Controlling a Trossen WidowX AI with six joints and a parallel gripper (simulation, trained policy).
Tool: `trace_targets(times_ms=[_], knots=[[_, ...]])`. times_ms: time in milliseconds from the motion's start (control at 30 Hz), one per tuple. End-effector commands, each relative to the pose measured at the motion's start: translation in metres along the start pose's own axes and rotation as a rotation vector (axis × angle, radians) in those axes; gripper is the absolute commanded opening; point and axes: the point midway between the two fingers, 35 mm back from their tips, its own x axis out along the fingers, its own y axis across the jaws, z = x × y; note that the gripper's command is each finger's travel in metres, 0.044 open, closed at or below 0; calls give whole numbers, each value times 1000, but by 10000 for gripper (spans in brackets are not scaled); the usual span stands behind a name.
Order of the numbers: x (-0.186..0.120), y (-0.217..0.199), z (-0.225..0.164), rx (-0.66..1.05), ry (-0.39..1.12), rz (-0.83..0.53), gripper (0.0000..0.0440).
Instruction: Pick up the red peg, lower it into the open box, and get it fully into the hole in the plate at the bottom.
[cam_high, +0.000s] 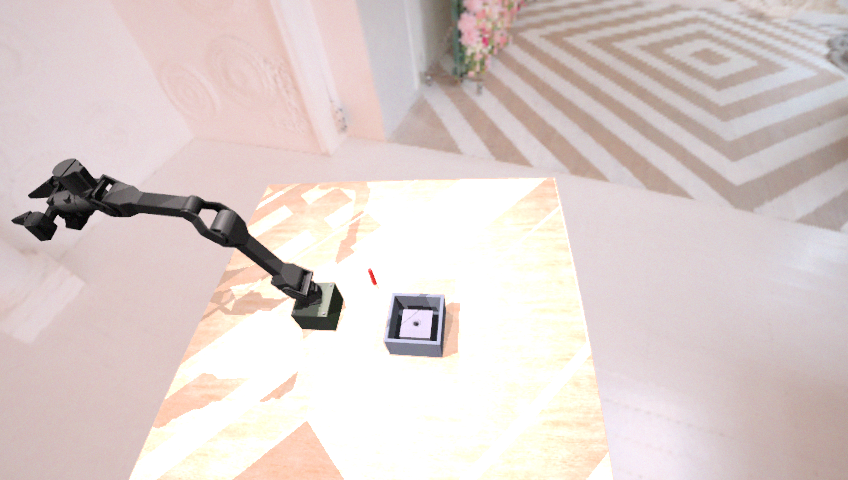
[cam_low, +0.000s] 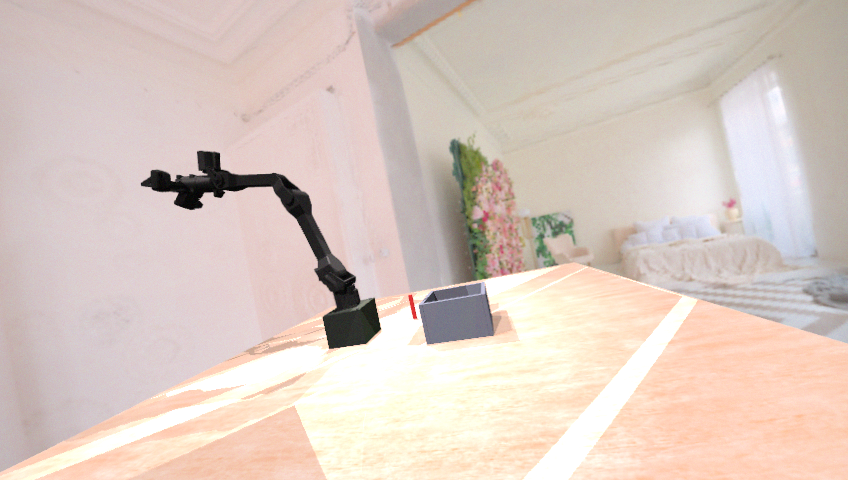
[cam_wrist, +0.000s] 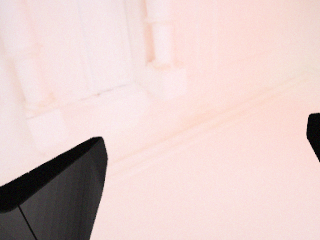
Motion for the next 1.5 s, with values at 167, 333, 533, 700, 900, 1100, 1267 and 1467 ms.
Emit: trace_targets(times_ms=[167, 333, 533, 700, 900, 1100, 1267, 1467], knots=[[-18, 66, 13, 105, -30, 171, 440], [-40, 118, 27, 218, -61, 303, 440], [-73, 173, 47, 356, -87, 461, 440], [-106, 214, 62, 472, -93, 593, 440], [-150, 256, 81, 613, -85, 751, 440], [-197, 289, 100, 754, -59, 906, 440], [-237, 311, 114, 871, -22, 1033, 440], [-287, 331, 130, 1009, 42, 1181, 440]])
